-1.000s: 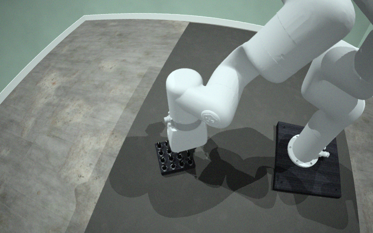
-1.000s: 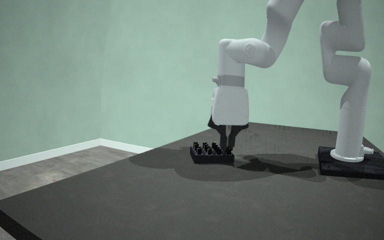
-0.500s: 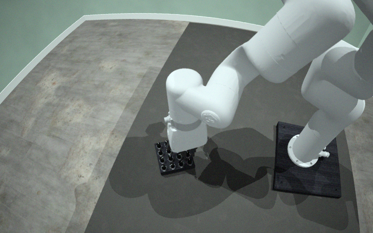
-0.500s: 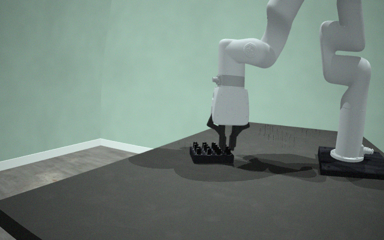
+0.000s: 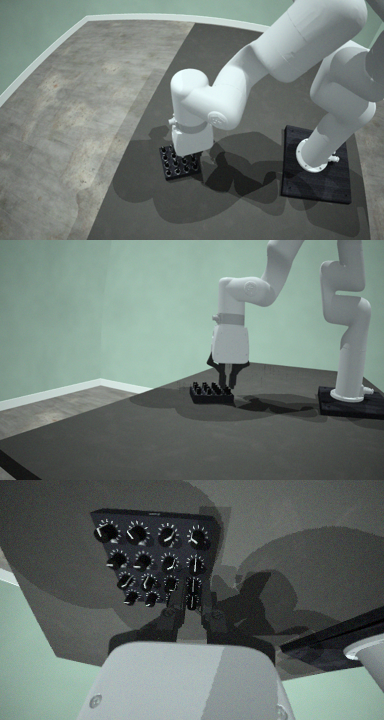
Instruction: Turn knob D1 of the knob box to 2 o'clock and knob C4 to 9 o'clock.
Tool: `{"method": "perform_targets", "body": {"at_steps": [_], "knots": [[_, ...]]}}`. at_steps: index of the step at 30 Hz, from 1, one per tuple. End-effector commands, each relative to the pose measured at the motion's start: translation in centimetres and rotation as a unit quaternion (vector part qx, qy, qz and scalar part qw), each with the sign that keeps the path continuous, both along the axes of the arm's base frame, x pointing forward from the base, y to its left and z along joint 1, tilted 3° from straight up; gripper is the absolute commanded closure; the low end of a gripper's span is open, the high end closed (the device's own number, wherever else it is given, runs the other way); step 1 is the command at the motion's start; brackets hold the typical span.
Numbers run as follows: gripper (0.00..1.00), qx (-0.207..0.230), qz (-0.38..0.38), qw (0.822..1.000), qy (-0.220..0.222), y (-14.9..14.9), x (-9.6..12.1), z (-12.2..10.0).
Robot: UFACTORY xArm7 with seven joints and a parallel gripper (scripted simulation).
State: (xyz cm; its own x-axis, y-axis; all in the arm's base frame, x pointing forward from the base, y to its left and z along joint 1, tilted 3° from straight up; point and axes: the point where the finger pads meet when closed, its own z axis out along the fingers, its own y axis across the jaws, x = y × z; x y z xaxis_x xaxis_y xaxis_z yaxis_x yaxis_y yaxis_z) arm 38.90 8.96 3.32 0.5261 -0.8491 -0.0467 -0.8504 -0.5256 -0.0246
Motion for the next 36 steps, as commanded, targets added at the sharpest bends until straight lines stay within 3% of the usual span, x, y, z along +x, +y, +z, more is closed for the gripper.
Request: {"method": "perform_targets", "body": {"at_steps": [1, 13, 31, 36], "knots": [[0.81, 0.0, 0.0, 1.0, -0.001, 0.0, 0.1, 1.1], [0.81, 0.0, 0.0, 1.0, -0.001, -0.1, 0.1, 3.2], [0.81, 0.0, 0.002, 1.0, -0.001, -0.2, 0.1, 3.3], [0.81, 0.001, 0.035, 0.999, -0.003, -0.1, 0.1, 3.4]]}}
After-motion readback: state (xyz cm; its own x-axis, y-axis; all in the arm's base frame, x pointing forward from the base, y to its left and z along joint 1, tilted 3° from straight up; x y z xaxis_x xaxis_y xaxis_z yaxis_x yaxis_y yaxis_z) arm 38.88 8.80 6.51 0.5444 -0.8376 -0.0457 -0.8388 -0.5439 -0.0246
